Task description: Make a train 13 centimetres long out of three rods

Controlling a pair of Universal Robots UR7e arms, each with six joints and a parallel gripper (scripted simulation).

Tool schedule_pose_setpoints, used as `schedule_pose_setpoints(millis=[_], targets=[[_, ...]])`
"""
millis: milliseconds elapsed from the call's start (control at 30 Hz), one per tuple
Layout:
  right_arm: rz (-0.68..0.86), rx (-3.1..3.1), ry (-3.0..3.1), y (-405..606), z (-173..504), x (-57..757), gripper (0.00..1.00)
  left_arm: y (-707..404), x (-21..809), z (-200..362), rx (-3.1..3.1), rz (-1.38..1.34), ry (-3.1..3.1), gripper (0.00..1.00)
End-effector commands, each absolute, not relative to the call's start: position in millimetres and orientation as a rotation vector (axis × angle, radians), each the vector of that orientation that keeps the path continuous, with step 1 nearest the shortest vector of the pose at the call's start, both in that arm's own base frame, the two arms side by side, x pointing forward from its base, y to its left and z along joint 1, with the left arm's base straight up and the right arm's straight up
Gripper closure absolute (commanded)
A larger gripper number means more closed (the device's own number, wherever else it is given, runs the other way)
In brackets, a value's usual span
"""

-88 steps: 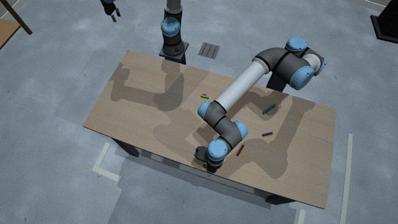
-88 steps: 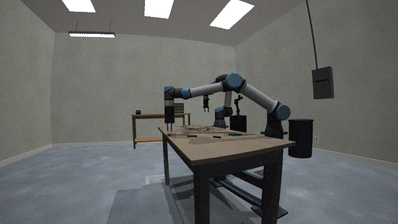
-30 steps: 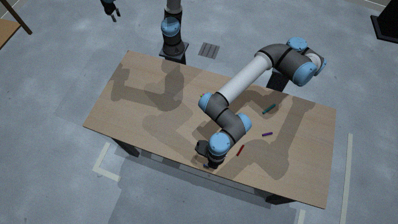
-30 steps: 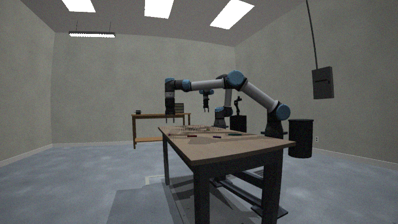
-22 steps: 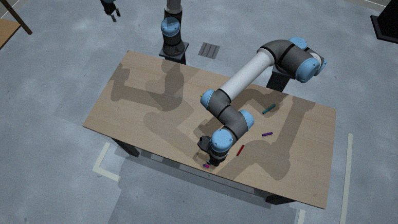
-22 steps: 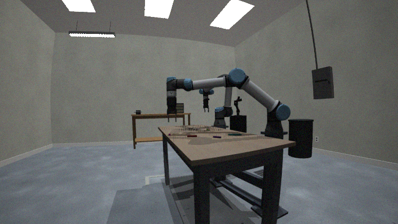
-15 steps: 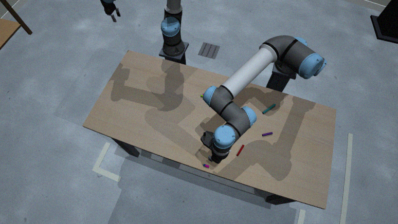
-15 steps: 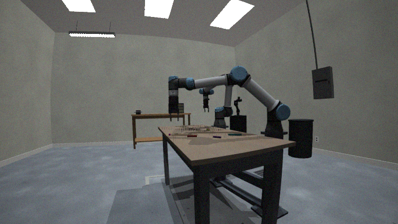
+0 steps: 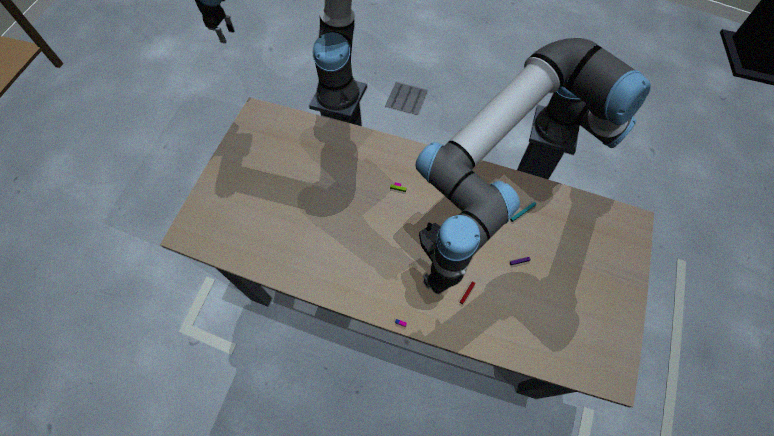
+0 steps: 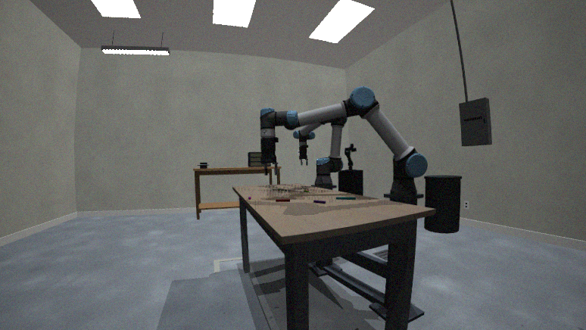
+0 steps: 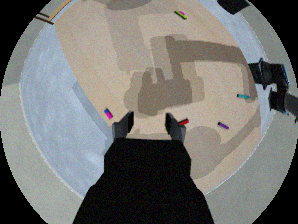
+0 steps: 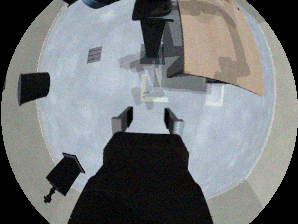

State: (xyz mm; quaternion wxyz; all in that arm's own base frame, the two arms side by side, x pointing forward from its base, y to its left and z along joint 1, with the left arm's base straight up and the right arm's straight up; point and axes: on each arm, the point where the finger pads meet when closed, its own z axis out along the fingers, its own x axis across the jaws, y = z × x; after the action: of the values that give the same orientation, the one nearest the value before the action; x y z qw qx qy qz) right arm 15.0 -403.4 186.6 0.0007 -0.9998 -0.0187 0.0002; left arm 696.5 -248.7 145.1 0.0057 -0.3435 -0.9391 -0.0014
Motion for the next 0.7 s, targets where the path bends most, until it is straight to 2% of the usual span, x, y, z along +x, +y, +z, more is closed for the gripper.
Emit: schedule_pose_setpoints(millis=[0,667], targets=[[0.000,-3.141,-0.059,-404,187,15,0.00,-235,667,149,-1.297,0.000,-2.864,0.00],[0.000,-3.141,-0.059,-404,187,15,0.00,-155,525,140,-2.152,-0.001,-2.291,0.00]])
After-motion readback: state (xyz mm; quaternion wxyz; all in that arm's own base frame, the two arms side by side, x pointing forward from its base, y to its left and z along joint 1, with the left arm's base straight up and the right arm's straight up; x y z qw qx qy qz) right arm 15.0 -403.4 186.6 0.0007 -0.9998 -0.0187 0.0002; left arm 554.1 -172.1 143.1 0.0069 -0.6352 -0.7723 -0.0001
